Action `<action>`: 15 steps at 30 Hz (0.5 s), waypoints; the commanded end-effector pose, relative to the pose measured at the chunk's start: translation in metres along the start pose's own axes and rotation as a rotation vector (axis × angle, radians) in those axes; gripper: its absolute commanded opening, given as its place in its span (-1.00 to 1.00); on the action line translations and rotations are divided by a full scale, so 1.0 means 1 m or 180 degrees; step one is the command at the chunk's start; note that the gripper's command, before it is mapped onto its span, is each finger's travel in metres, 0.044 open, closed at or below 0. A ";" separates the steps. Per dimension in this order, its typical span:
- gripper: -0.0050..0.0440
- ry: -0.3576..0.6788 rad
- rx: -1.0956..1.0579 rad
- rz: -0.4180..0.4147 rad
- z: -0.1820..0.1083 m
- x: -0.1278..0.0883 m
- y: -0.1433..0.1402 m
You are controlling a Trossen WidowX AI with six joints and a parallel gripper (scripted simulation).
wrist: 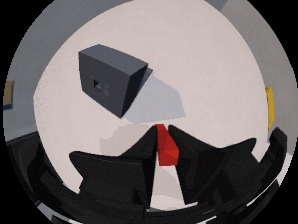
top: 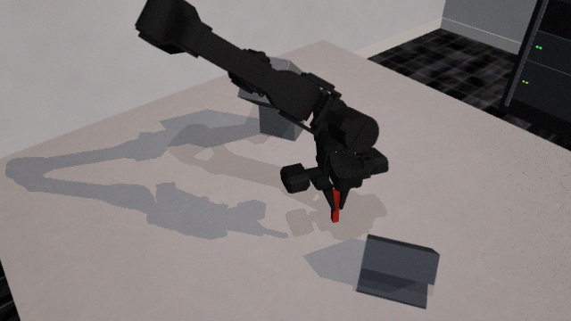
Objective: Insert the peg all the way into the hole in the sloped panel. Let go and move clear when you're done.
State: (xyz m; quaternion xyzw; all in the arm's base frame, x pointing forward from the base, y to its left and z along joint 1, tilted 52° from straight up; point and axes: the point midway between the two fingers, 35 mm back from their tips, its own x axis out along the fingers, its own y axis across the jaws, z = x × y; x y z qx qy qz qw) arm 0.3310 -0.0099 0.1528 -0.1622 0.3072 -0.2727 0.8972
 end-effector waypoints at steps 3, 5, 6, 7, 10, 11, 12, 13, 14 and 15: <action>-0.80 0.0029 0.0020 0.0010 0.008 -0.001 0.022; -0.80 0.0041 0.0014 0.0011 0.008 -0.001 0.029; -0.80 0.0046 0.0011 0.0011 0.009 -0.002 0.032; -0.80 0.0051 0.0007 0.0011 0.009 -0.002 0.035; -0.80 0.0055 0.0004 0.0011 0.009 -0.002 0.039; -0.80 0.0060 0.0001 0.0010 0.009 -0.002 0.042; -0.80 0.0064 -0.0003 0.0009 0.009 -0.002 0.045; -0.80 0.0067 -0.0007 0.0009 0.009 -0.002 0.049; -0.80 0.0071 -0.0010 0.0008 0.009 -0.002 0.052; -0.80 0.0074 -0.0014 0.0007 0.009 -0.003 0.055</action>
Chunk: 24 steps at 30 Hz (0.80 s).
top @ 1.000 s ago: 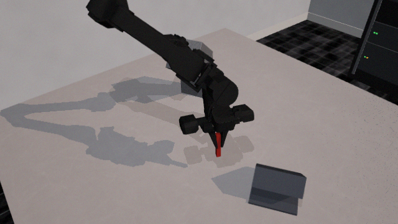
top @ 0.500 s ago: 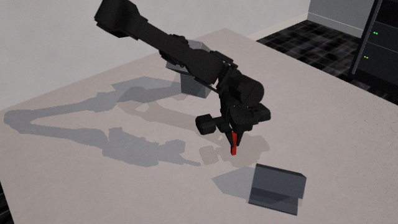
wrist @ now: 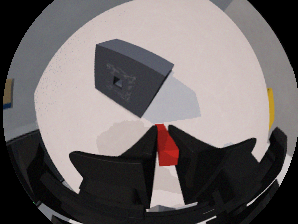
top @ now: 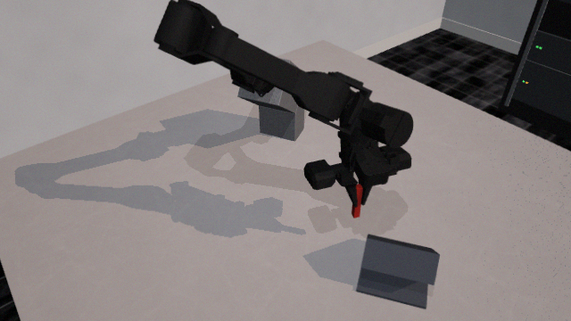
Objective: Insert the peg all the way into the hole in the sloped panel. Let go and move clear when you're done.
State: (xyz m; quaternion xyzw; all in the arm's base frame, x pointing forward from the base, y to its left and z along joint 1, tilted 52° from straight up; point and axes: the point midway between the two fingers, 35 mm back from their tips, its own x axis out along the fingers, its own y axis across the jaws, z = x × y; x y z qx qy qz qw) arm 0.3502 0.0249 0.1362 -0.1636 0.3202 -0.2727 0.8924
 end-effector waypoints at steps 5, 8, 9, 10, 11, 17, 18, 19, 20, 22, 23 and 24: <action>-0.80 0.0004 0.0002 -0.0002 0.005 -0.004 0.029; -0.80 0.0006 -0.0010 -0.0007 0.004 -0.005 0.039; -0.80 0.0007 -0.0014 -0.0009 0.004 -0.005 0.042; -0.80 0.0007 -0.0014 -0.0009 0.004 -0.005 0.042; -0.80 0.0007 -0.0014 -0.0009 0.004 -0.005 0.042; -0.80 0.0003 -0.0040 -0.0022 0.002 -0.008 0.062; -0.80 0.0001 -0.0045 -0.0024 0.001 -0.008 0.065; -0.80 -0.0001 -0.0049 -0.0026 0.001 -0.008 0.068; -0.80 -0.0003 -0.0054 -0.0029 0.000 -0.009 0.072; -0.80 -0.0008 -0.0063 -0.0033 -0.001 -0.010 0.078; -0.80 -0.0011 -0.0067 -0.0036 -0.002 -0.010 0.081; -0.80 -0.0014 -0.0072 -0.0038 -0.002 -0.011 0.085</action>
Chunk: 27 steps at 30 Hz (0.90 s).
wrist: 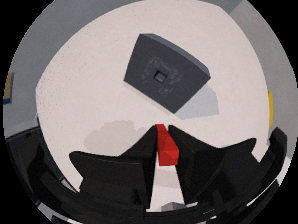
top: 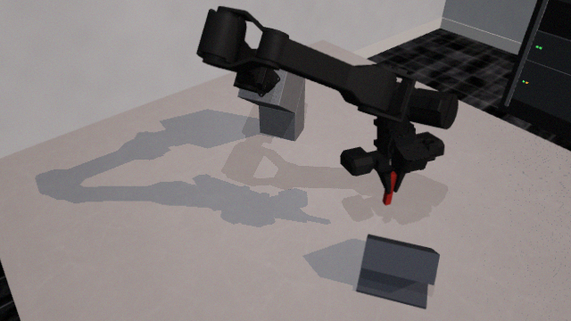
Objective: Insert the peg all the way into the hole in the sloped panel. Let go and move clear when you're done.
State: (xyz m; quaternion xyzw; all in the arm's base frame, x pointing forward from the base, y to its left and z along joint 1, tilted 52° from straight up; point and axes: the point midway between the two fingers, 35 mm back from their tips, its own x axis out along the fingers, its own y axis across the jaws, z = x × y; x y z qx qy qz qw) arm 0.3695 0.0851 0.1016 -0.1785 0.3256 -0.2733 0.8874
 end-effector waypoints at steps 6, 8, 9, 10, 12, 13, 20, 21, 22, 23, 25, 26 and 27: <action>-0.80 -0.0046 0.0008 -0.0011 0.001 -0.007 0.026; -0.80 -0.0055 -0.0001 -0.0016 0.000 -0.008 0.032; -0.80 -0.0060 -0.0005 -0.0019 -0.001 -0.009 0.035; -0.80 -0.0065 -0.0010 -0.0021 -0.002 -0.009 0.039; -0.80 -0.0077 -0.0019 -0.0026 -0.004 -0.011 0.045; -0.80 -0.0083 -0.0024 -0.0029 -0.005 -0.011 0.048; -0.80 -0.0102 -0.0079 -0.0043 -0.008 -0.013 0.057; -0.80 -0.0102 -0.0079 -0.0043 -0.008 -0.013 0.057; -0.80 -0.0102 -0.0106 -0.0047 -0.008 -0.013 0.057; -0.80 -0.0101 -0.0140 -0.0053 -0.008 -0.013 0.057; -0.80 -0.0100 -0.0220 -0.0067 -0.008 -0.013 0.057; -0.80 -0.0100 -0.0261 -0.0074 -0.008 -0.013 0.057; -0.80 -0.0099 -0.0302 -0.0081 -0.008 -0.013 0.057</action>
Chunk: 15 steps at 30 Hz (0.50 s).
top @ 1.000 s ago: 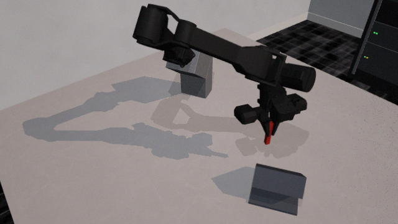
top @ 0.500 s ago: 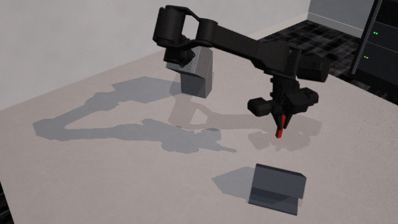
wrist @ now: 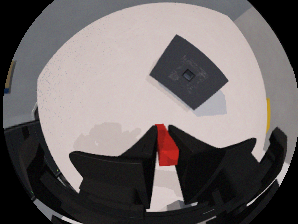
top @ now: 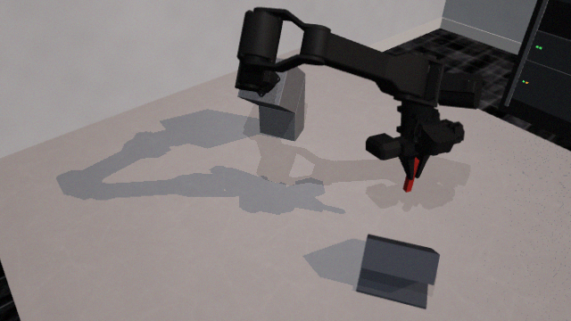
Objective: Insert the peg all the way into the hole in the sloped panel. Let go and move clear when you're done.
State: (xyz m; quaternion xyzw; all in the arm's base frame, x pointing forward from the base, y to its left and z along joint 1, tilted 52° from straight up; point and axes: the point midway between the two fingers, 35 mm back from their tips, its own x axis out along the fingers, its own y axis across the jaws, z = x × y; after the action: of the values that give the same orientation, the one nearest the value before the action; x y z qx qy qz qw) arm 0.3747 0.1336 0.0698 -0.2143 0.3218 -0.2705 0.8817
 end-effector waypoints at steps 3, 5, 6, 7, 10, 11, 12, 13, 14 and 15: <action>-0.80 -0.0024 -0.0217 -0.0027 0.004 -0.002 0.001; -0.80 -0.0023 -0.0299 -0.0040 0.004 -0.002 0.001; -0.80 -0.0022 -0.0340 -0.0047 0.004 -0.002 0.001; -0.80 -0.0021 -0.0381 -0.0053 0.004 -0.002 0.001; -0.80 -0.0020 -0.0463 -0.0066 0.004 -0.002 0.001; -0.80 -0.0020 -0.0463 -0.0066 0.004 -0.002 0.001; -0.80 -0.0019 -0.0504 -0.0072 0.004 -0.002 0.001; -0.80 -0.0018 -0.0545 -0.0078 0.003 -0.002 0.001; -0.80 -0.0017 -0.0586 -0.0085 0.003 -0.002 0.001; -0.80 -0.0016 -0.0627 -0.0091 0.003 -0.002 0.001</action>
State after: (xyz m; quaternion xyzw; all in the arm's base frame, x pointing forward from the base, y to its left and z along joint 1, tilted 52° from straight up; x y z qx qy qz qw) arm 0.3743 0.1336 0.0680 -0.2898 0.3416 -0.2549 0.8570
